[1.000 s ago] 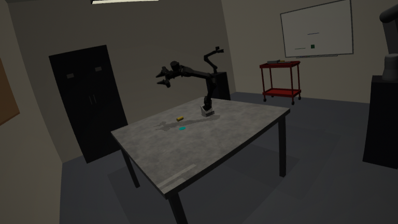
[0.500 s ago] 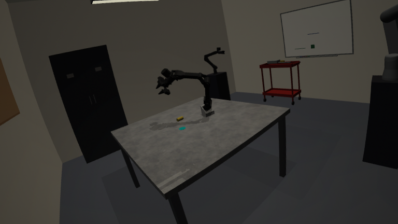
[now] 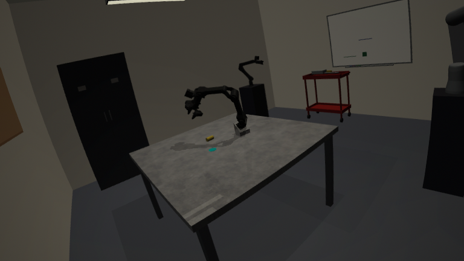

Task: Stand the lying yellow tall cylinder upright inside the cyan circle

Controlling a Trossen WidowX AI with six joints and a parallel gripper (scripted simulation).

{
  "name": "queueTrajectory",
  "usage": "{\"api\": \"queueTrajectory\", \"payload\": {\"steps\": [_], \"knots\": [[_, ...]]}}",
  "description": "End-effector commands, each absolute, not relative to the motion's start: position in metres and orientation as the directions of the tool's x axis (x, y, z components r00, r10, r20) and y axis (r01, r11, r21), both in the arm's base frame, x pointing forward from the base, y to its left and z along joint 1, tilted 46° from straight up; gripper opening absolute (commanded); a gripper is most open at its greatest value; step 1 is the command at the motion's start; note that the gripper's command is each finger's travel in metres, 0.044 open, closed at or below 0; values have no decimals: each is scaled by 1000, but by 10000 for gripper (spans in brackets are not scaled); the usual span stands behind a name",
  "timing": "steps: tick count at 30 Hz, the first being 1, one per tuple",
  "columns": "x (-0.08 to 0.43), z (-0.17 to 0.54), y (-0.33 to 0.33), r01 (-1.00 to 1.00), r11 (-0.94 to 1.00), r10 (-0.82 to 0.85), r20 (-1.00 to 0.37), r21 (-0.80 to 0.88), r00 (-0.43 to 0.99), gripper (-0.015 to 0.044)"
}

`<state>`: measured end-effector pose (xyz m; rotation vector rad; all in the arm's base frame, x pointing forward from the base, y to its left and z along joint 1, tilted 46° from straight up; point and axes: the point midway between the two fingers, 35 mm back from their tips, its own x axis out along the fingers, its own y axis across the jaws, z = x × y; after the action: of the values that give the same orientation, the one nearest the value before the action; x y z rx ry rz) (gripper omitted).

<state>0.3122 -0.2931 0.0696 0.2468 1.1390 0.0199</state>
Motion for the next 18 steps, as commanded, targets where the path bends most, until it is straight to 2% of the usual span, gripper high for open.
{"api": "queueTrajectory", "payload": {"steps": [1, 9, 18], "knots": [[301, 48, -283, 80, 960, 221, -900, 269, 376, 309], [275, 8, -256, 16, 903, 409, -871, 429, 274, 309], [246, -23, -222, -32, 790, 607, -774, 612, 180, 309]]}}
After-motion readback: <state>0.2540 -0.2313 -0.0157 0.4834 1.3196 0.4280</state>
